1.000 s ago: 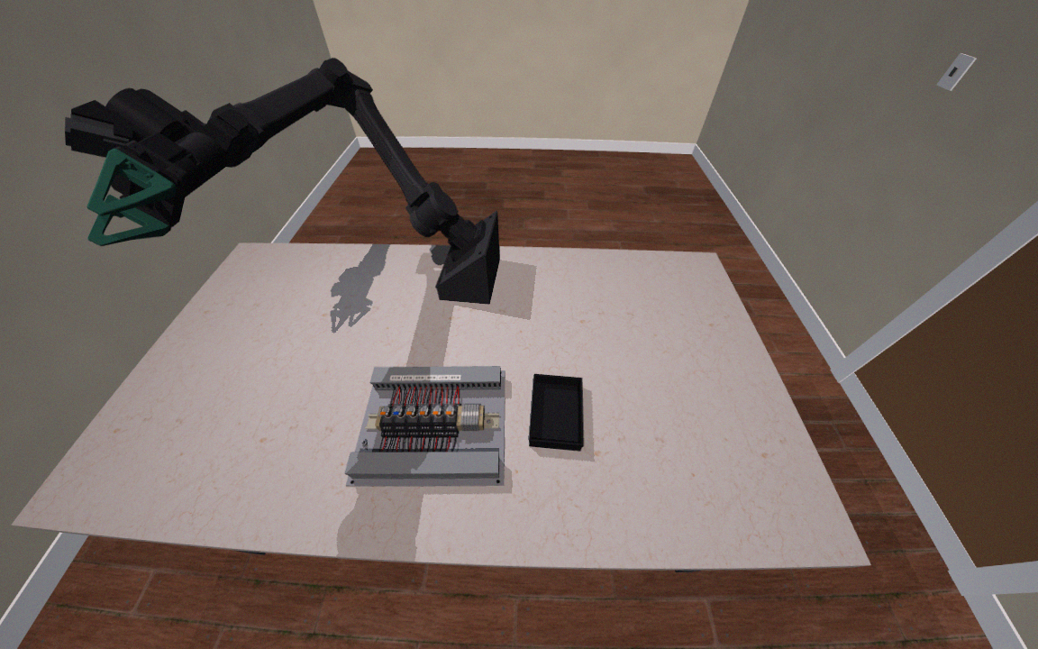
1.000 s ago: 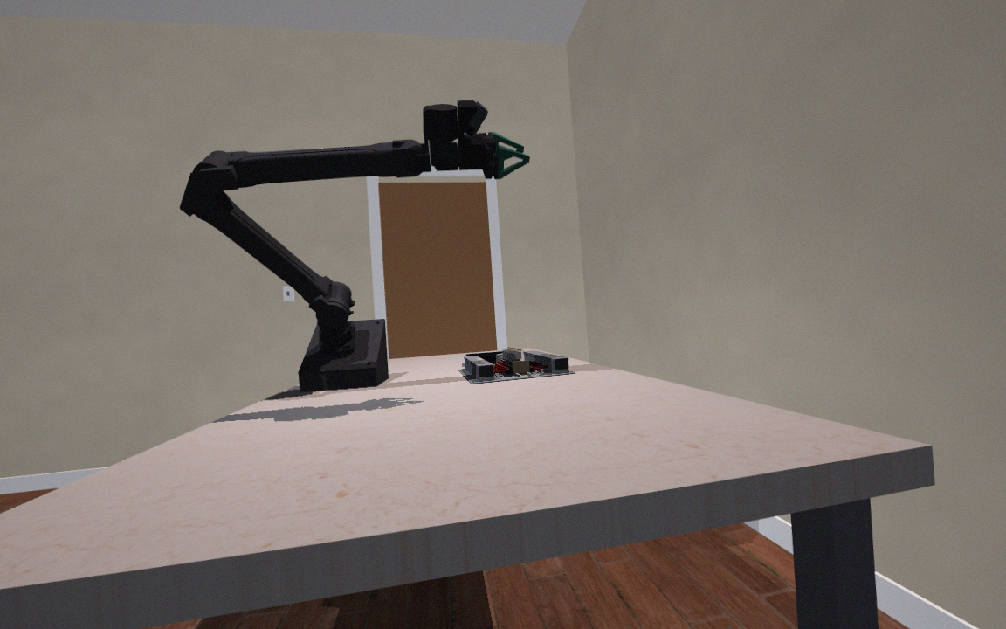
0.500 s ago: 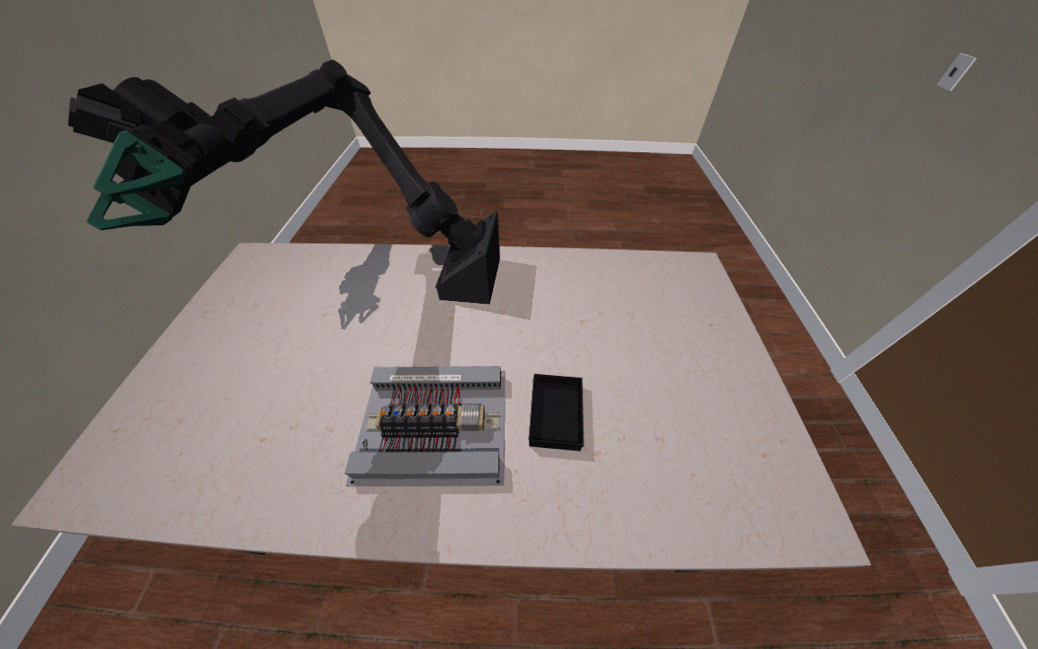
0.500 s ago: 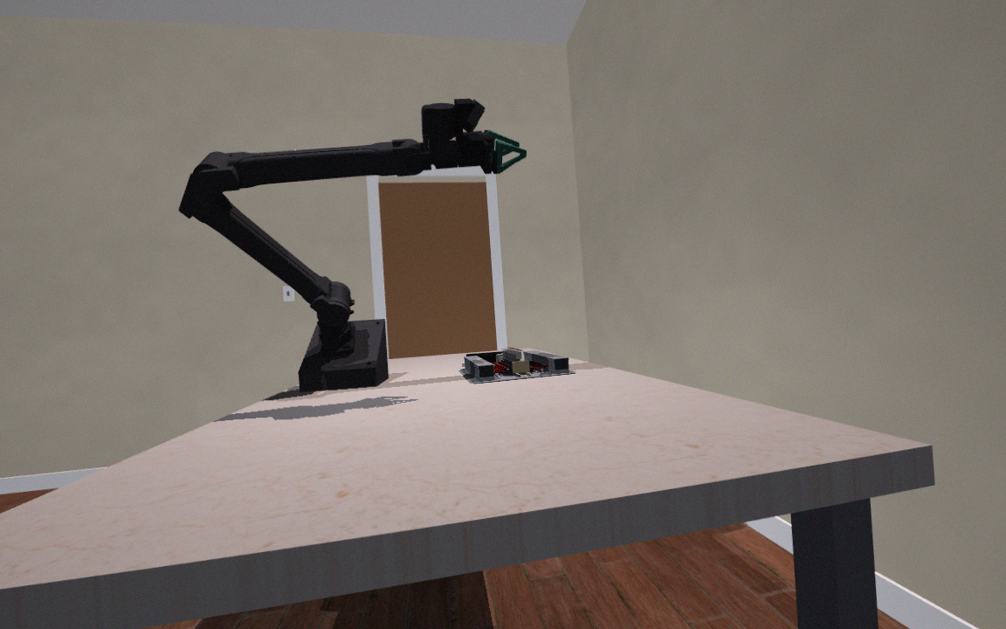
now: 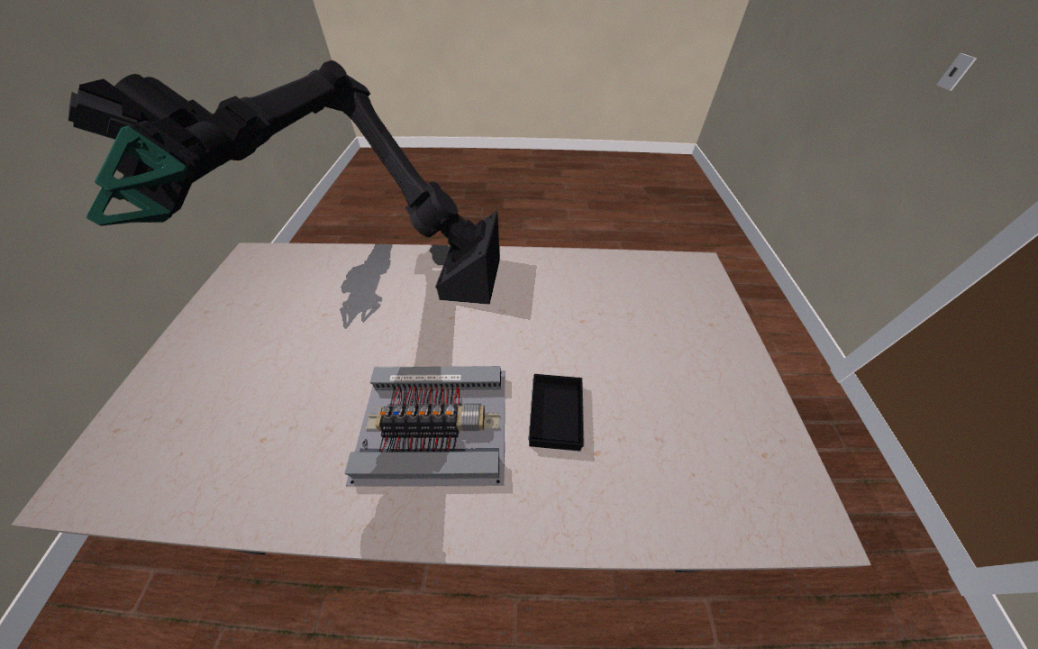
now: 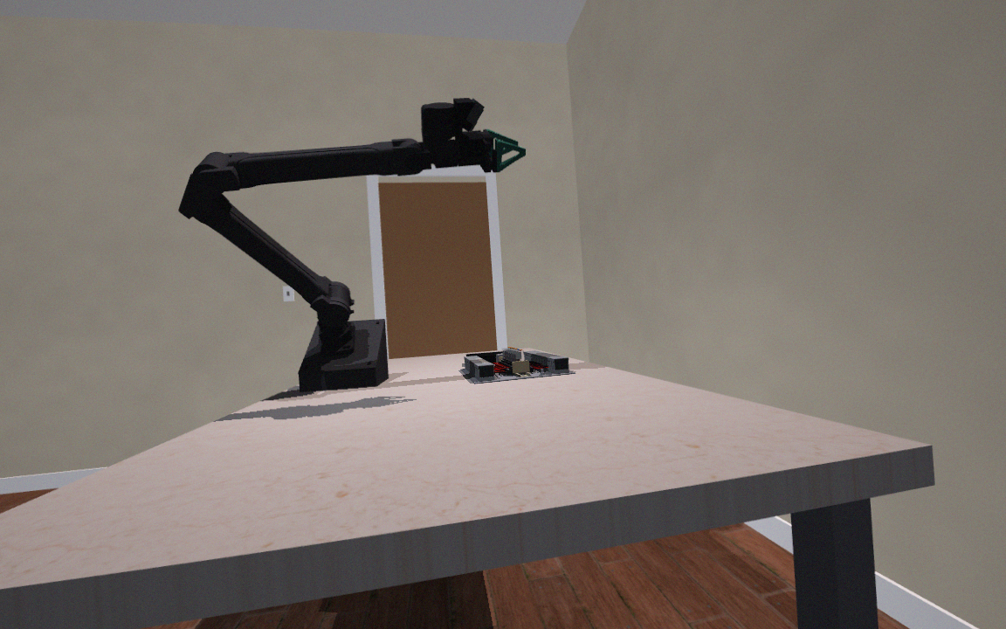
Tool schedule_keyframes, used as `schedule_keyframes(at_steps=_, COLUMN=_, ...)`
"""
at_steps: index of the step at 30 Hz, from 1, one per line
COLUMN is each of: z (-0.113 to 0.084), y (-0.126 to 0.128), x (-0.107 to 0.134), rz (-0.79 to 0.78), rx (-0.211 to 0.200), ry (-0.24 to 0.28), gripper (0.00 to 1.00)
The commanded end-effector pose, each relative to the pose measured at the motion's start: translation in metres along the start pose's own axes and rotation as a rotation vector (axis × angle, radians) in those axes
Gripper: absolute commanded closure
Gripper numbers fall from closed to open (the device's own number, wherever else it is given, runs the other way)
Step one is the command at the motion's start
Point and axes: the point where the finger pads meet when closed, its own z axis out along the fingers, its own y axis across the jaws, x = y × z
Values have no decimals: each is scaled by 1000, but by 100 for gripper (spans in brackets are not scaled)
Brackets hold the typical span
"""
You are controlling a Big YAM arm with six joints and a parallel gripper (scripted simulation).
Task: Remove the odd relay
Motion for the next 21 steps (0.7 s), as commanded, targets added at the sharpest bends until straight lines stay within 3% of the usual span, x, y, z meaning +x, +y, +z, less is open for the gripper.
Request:
schedule_keyframes(at_steps=1, z=-6, y=5, x=-13, rz=-20, rx=-11, ry=-37, gripper=41)
schedule_keyframes(at_steps=15, z=12, y=7, x=10, rz=-67, rx=3, ry=46, gripper=41)
schedule_keyframes(at_steps=21, z=29, y=7, x=31, rz=-138, rx=20, ry=126, gripper=41)
